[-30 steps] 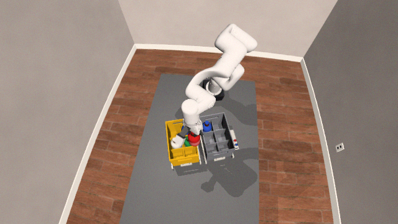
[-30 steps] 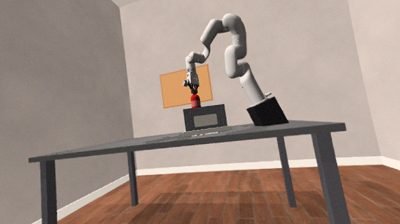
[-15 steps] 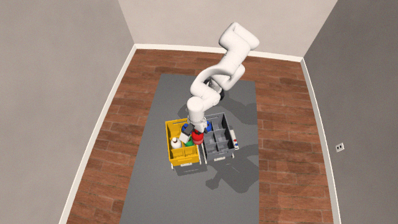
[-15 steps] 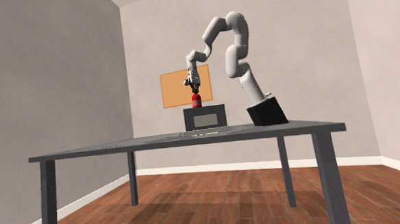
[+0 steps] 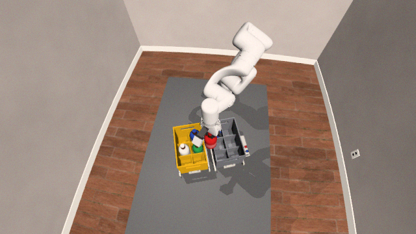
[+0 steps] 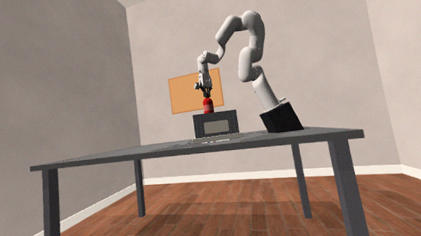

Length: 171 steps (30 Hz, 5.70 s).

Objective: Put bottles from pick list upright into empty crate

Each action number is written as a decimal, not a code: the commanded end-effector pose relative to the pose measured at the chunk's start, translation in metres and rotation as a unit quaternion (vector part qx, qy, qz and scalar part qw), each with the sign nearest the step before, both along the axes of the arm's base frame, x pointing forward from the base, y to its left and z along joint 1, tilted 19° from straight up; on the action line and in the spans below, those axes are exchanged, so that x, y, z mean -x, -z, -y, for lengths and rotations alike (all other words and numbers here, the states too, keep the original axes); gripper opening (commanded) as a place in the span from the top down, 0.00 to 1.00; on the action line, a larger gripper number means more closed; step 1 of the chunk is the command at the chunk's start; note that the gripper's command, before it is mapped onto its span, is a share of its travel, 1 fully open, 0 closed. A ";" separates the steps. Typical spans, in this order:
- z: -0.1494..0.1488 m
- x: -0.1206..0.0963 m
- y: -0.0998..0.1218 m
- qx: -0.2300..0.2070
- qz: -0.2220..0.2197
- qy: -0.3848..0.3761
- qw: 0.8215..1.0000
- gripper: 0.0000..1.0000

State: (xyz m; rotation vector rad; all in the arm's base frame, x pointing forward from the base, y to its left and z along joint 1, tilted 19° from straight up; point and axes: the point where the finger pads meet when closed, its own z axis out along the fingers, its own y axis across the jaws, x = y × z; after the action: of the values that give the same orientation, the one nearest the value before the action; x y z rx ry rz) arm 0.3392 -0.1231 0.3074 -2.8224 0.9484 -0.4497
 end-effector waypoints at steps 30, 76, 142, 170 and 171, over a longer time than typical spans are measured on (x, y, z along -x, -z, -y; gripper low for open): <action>-0.053 0.026 0.006 0.001 0.002 0.000 1.000 1.00; -0.056 0.027 0.006 0.001 0.002 0.000 1.000 1.00; -0.057 0.011 0.054 0.001 0.002 0.000 1.000 1.00; -0.057 0.003 0.077 0.001 0.002 0.000 1.000 1.00; -0.057 0.002 0.078 0.001 0.002 0.000 1.000 1.00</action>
State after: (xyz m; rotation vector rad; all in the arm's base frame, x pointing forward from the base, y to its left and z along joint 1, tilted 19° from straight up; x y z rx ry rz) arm 0.3353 -0.0655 0.2304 -2.8228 0.9479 -0.4512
